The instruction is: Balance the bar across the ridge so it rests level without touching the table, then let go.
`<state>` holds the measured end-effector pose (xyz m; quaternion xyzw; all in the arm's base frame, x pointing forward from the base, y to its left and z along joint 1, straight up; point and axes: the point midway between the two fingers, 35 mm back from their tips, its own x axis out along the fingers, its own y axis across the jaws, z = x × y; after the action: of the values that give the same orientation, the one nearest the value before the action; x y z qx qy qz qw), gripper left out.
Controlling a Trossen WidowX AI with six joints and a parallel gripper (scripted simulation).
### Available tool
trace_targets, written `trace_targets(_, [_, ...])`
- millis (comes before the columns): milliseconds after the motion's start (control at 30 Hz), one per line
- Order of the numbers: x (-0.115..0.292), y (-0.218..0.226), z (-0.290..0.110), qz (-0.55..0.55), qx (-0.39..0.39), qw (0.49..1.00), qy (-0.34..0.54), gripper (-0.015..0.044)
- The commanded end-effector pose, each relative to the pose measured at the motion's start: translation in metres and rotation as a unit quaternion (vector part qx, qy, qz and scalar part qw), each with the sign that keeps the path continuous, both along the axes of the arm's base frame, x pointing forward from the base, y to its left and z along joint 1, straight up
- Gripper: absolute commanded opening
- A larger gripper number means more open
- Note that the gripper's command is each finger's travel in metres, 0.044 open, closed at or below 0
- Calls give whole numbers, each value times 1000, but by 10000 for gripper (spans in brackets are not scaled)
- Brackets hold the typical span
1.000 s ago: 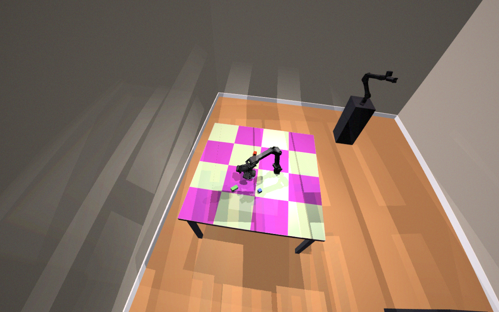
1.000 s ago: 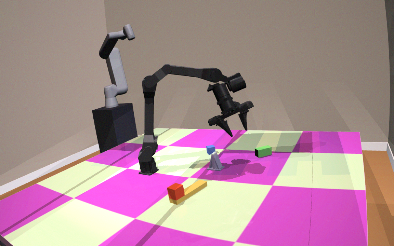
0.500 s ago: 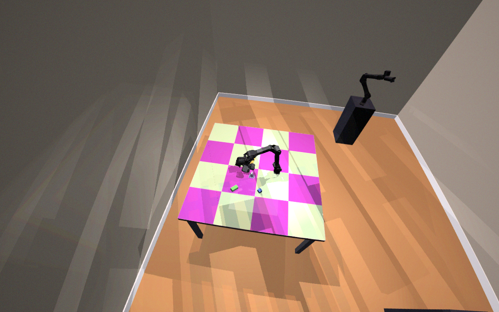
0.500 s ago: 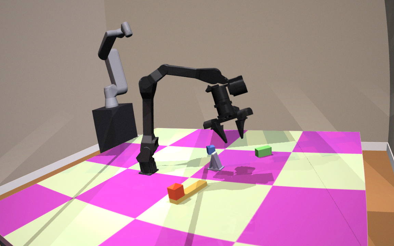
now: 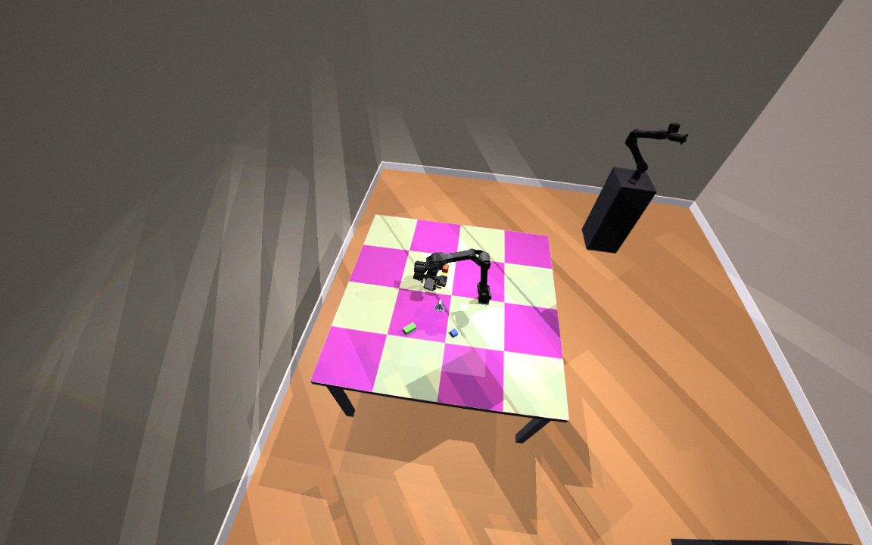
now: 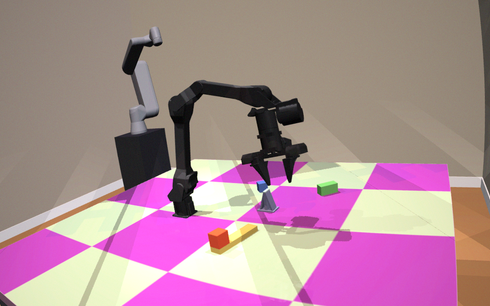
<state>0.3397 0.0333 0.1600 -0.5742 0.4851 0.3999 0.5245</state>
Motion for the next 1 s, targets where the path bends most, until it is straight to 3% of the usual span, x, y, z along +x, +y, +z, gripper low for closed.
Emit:
trace_targets(0, [-5, -19, -1, -6, 5, 1000, 15, 315])
trace_targets(967, [-54, -130, -3, -57, 57, 994, 80, 315])
